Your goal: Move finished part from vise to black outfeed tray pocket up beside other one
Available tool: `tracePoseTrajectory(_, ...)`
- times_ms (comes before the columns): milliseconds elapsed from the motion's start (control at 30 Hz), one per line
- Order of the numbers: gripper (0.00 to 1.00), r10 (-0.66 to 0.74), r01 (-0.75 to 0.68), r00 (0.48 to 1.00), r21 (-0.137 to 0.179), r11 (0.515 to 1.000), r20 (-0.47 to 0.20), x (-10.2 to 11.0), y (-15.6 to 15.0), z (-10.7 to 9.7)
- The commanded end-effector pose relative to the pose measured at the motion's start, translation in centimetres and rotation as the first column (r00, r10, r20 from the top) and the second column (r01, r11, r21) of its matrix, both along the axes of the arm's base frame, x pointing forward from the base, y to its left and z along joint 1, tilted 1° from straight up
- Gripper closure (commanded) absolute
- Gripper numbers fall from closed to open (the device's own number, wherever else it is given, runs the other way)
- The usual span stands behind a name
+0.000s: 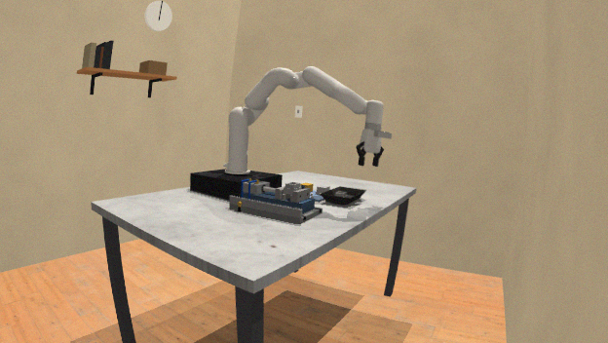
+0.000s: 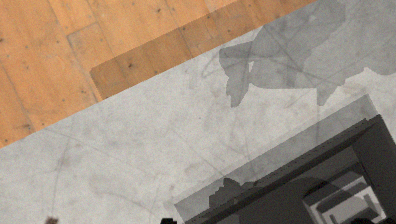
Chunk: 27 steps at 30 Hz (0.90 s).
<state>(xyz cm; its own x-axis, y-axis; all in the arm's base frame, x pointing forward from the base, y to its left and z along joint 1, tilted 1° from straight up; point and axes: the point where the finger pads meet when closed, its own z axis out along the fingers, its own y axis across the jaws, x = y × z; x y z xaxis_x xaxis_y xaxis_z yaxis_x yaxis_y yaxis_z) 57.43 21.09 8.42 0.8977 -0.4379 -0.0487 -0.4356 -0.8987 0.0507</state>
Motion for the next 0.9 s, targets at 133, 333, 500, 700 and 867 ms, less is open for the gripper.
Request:
tracePoseTrajectory(133,0.0,0.0,0.0,1.0,0.002,1.0,0.005,0.1,0.0,0.2)
tracePoseTrajectory(333,0.0,0.0,0.0,1.0,0.002,1.0,0.005,0.1,0.0,0.2)
tracePoseTrajectory(500,0.0,0.0,0.0,1.0,0.002,1.0,0.005,0.1,0.0,0.2)
tracePoseTrajectory(700,0.0,-0.141,0.141,0.99,0.002,0.99,0.012,0.6,-6.4,0.9)
tracePoseTrajectory(867,0.0,-0.307,0.307,0.952,0.003,0.952,0.021,0.1,-11.4,1.3)
